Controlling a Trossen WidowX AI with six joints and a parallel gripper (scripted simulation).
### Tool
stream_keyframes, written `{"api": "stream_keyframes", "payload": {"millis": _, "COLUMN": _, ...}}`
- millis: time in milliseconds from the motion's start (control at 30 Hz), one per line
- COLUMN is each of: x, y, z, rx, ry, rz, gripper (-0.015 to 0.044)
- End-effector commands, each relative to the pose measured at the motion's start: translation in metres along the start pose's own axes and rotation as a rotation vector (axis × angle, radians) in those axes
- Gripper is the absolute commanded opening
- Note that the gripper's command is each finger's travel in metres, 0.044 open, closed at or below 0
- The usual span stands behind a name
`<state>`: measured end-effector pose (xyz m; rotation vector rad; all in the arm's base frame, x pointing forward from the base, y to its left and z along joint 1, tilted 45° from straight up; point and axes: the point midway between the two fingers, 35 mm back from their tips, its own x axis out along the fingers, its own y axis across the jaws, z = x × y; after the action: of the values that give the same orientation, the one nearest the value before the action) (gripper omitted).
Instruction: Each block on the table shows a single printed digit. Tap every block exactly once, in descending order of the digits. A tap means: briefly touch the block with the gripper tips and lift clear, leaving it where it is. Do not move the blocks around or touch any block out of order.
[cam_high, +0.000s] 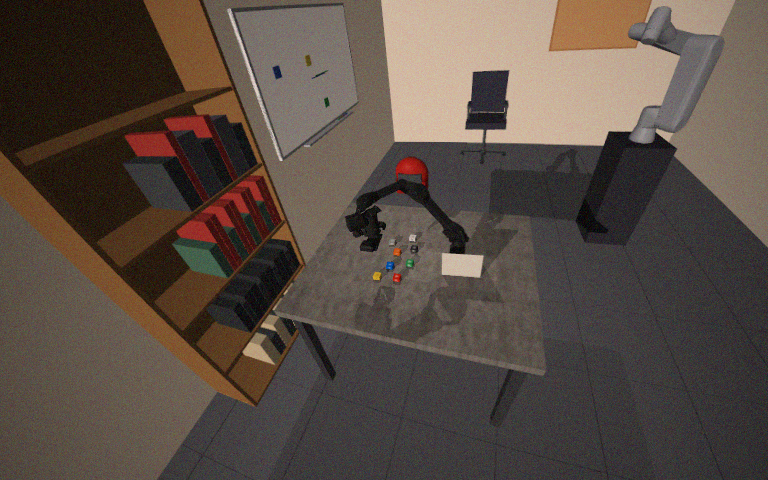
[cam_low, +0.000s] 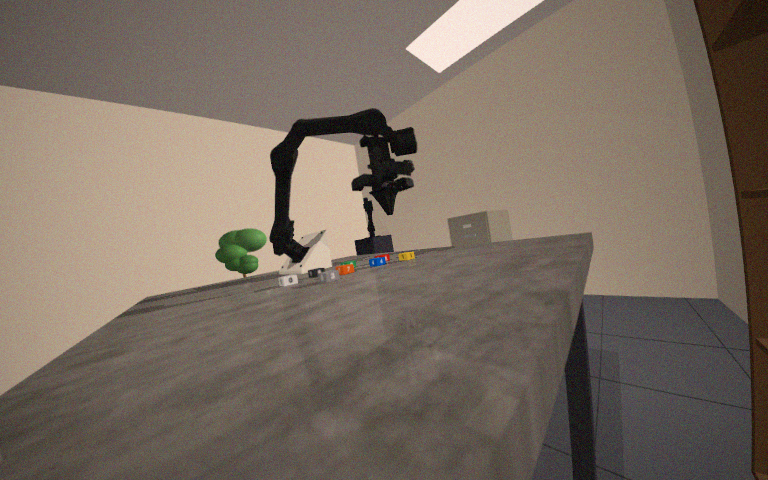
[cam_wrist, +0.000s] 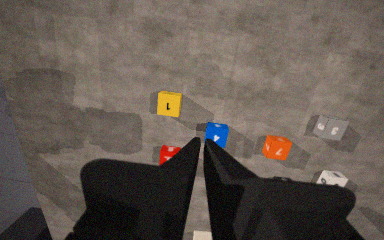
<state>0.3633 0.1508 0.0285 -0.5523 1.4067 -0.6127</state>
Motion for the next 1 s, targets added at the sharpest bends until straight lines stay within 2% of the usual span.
{"api": "stream_keyframes", "payload": {"millis": 0, "x": 0.005, "y": 0.039, "z": -0.012, "rx": 0.01, "ry": 0.008, "rz": -0.016, "gripper": 0.002}}
{"api": "stream_keyframes", "payload": {"millis": 233, "x": 0.008, "y": 0.041, "z": -0.012, "rx": 0.01, "ry": 0.008, "rz": -0.017, "gripper": 0.002}}
{"api": "stream_keyframes", "payload": {"millis": 467, "x": 0.085, "y": 0.039, "z": -0.012, "rx": 0.011, "ry": 0.007, "rz": -0.02, "gripper": 0.002}}
{"api": "stream_keyframes", "payload": {"millis": 967, "x": 0.102, "y": 0.039, "z": -0.012, "rx": 0.011, "ry": 0.007, "rz": -0.02, "gripper": 0.002}}
